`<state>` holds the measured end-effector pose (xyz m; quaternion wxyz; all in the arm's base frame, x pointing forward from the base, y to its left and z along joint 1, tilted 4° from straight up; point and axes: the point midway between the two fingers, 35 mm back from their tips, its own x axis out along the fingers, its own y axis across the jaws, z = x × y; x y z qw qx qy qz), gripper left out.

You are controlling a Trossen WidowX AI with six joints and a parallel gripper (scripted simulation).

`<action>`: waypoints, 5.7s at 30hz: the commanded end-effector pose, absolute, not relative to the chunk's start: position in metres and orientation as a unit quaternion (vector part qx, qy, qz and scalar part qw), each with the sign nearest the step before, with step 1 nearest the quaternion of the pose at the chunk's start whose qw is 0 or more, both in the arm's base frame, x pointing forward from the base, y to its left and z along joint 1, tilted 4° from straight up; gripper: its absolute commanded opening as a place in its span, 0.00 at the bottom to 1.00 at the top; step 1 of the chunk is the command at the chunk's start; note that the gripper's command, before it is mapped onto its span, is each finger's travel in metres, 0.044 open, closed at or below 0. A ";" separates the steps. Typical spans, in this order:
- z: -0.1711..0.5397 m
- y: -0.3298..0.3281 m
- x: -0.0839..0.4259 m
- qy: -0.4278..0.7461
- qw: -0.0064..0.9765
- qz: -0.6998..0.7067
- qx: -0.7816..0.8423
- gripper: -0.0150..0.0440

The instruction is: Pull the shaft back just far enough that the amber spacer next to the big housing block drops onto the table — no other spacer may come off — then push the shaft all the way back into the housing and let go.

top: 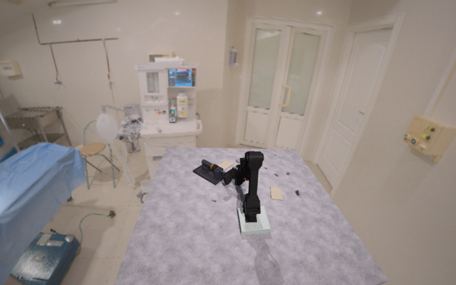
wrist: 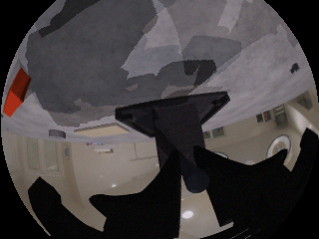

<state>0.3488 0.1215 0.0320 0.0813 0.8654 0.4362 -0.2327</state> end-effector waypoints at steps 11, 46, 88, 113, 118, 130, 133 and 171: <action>0.032 0.120 0.348 0.436 0.083 -0.232 0.865 0.25; 0.032 0.117 0.346 0.436 0.083 -0.232 0.865 0.25; 0.031 0.114 0.343 0.436 0.084 -0.233 0.865 0.25; 0.031 0.112 0.342 0.436 0.084 -0.233 0.865 0.25; 0.031 0.112 0.341 0.436 0.084 -0.233 0.865 0.25; 0.031 0.111 0.341 0.436 0.084 -0.233 0.865 0.25; 0.031 0.111 0.340 0.436 0.084 -0.233 0.865 0.25; 0.031 0.112 0.341 0.436 0.084 -0.233 0.865 0.25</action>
